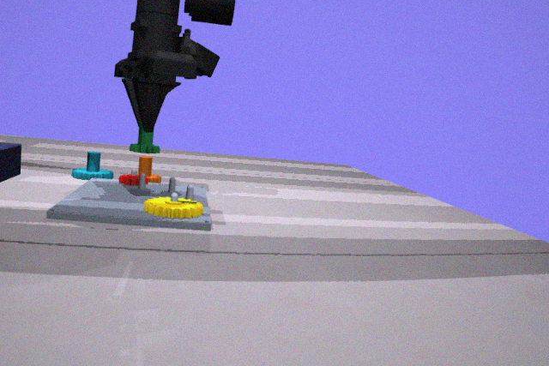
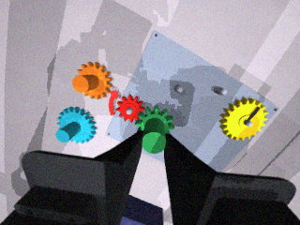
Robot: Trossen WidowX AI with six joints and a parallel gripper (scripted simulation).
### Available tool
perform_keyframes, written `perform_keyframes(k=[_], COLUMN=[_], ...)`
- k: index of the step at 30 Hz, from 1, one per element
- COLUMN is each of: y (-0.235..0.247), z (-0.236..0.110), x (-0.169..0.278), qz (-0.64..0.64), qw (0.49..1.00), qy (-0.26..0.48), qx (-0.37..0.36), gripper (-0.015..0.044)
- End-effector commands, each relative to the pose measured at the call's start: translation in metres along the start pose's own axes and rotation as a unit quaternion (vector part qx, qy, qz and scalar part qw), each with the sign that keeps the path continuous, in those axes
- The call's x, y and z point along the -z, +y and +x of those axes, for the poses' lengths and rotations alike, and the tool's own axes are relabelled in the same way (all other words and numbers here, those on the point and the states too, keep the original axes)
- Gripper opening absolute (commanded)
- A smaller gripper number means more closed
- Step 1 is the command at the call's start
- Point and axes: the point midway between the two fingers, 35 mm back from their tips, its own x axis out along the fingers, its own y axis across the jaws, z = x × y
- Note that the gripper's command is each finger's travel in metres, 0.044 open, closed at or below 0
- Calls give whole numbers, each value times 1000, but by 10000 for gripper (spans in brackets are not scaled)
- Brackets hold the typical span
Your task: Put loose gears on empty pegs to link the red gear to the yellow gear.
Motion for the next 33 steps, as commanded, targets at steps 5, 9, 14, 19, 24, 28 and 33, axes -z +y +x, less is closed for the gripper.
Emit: perform_keyframes(k=[5,9,14,19,24,28,33], y=[-1,-1,-1,-1,-1,-1,-1], z=[-1,-1,-1,-1,2,6,14], x=[1,1,1,1,1,1,1], qz=[-3,-3,-3,-3,-19,-58,-105], qw=[1000,1000,1000,1000,1000,998,995], qy=[1,1,1,1,1,1,1], qx=[0,0,0,0,0,0,0], gripper=[0,0,0,0,0,0,0])
